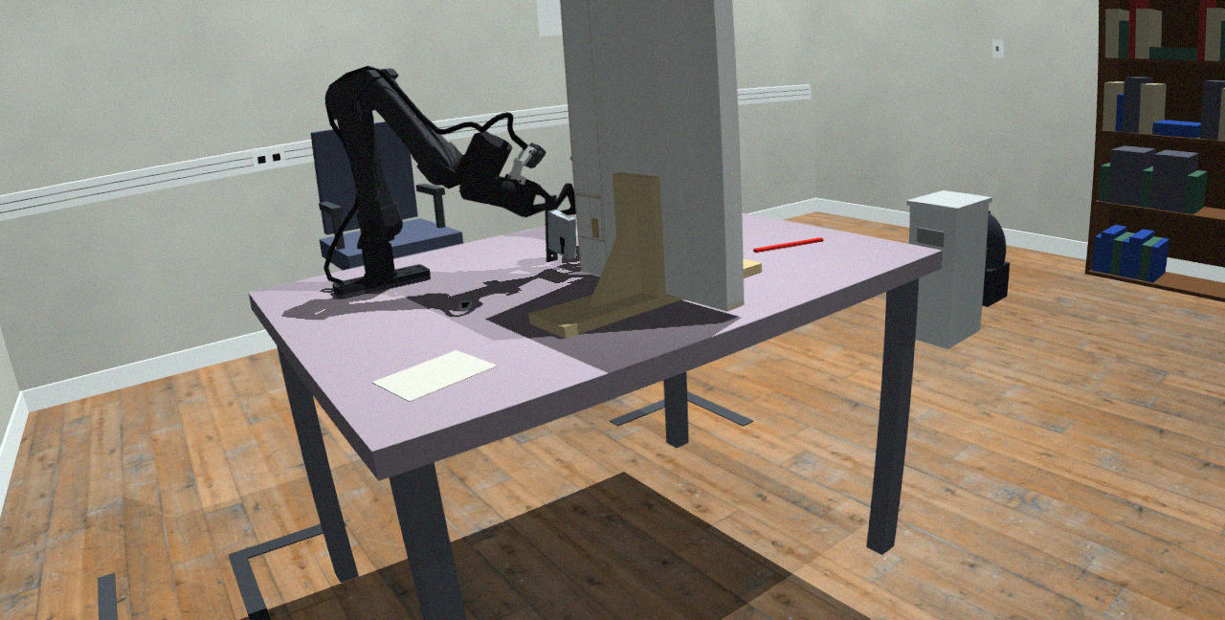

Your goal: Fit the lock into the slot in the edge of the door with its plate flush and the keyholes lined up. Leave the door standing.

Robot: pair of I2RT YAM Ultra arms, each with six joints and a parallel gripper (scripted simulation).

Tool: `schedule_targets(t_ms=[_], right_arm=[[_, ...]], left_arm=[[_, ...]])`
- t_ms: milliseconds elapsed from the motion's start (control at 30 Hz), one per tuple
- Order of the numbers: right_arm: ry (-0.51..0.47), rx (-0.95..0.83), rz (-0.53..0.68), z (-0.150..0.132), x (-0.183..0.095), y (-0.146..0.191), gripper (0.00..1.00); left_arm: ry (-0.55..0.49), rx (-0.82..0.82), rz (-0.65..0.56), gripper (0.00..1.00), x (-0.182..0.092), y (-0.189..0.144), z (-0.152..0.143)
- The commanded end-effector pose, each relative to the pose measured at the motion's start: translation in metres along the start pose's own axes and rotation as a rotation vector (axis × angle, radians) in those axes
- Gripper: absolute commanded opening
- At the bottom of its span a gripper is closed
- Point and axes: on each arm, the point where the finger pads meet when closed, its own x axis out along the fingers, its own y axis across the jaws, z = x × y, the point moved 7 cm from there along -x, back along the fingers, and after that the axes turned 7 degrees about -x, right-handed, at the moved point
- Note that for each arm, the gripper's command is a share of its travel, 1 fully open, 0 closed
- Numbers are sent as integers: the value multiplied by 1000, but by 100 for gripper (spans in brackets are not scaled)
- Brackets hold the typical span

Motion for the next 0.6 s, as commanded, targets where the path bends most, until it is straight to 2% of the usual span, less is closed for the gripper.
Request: schedule_targets(t_ms=[0,267,567], right_arm=[[-72,-83,2,20,-1,-4,0],[-72,-83,2,20,-1,-4,0],[-72,-83,2,20,-1,-4,0]], left_arm=[[-29,22,-6,100,0,1,13],[-30,22,-8,100,0,1,14],[-20,22,-7,100,-16,2,14]])
